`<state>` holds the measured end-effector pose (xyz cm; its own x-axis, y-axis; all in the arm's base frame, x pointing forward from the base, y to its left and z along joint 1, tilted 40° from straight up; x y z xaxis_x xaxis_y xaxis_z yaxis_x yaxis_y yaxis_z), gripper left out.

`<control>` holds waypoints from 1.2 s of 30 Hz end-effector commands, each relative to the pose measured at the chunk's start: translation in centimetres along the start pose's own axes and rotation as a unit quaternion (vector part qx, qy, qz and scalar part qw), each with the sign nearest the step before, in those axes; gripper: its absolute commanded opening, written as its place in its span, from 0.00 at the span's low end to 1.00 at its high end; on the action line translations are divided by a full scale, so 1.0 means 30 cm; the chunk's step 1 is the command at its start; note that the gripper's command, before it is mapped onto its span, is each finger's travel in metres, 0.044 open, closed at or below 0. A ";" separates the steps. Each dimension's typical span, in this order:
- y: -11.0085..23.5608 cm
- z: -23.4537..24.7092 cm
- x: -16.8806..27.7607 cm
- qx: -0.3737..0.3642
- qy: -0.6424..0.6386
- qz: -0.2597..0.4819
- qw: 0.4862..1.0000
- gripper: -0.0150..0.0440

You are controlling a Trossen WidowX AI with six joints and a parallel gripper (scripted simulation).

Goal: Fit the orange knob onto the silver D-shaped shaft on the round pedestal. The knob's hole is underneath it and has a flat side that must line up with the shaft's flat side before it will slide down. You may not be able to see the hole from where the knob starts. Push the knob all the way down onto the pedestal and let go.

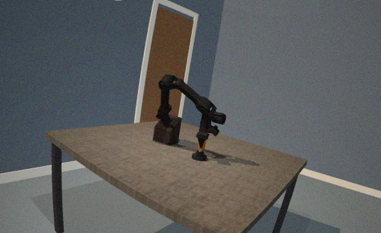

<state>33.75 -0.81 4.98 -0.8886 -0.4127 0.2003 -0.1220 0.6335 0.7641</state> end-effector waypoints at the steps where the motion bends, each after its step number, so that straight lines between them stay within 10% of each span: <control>1: 0.007 -0.010 -0.007 0.003 -0.003 -0.002 1.000 0.25; 36: 0.010 -0.003 0.001 0.003 -0.008 -0.002 1.000 0.25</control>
<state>33.55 -0.95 4.99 -0.8909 -0.4082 0.1993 -0.1196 0.6341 0.7639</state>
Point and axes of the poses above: the point midway between the two fingers, 35 mm back from their tips, its own y axis back along the fingers, its own z axis across the jaws, x = y × z, the point moved 2 cm from there along y, back along the fingers, and after that the axes turned 5 degrees about -y, right-handed, at the moved point
